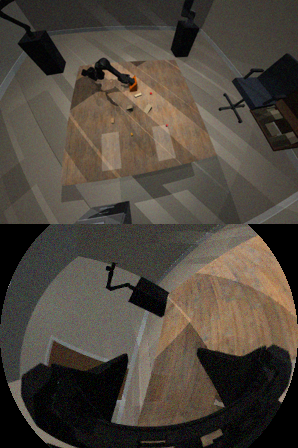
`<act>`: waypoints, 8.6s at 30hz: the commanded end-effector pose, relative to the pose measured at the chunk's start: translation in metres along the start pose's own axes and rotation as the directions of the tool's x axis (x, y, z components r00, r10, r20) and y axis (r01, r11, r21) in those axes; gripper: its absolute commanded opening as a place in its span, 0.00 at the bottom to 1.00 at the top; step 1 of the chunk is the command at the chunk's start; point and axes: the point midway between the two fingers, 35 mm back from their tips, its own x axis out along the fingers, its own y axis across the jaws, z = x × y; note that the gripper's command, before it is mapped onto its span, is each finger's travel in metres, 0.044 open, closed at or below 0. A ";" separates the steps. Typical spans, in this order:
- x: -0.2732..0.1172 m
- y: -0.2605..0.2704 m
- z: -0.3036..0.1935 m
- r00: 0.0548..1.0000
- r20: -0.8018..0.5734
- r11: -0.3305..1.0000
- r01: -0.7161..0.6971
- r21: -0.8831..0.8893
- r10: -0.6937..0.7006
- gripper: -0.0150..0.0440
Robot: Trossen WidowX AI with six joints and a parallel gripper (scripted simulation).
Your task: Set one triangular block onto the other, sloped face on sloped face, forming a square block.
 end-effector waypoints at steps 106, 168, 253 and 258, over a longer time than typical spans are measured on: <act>-0.758 -0.124 -0.107 0.331 -0.779 0.076 0.935 0.346 -0.532 1.00; -0.731 -0.176 -0.176 0.331 -0.780 0.076 0.935 0.345 -0.531 1.00; -0.711 -0.113 -0.235 -0.023 0.291 0.089 0.927 0.364 -0.956 0.25; -0.712 -0.115 -0.230 0.008 0.238 0.097 0.926 0.364 -0.971 0.43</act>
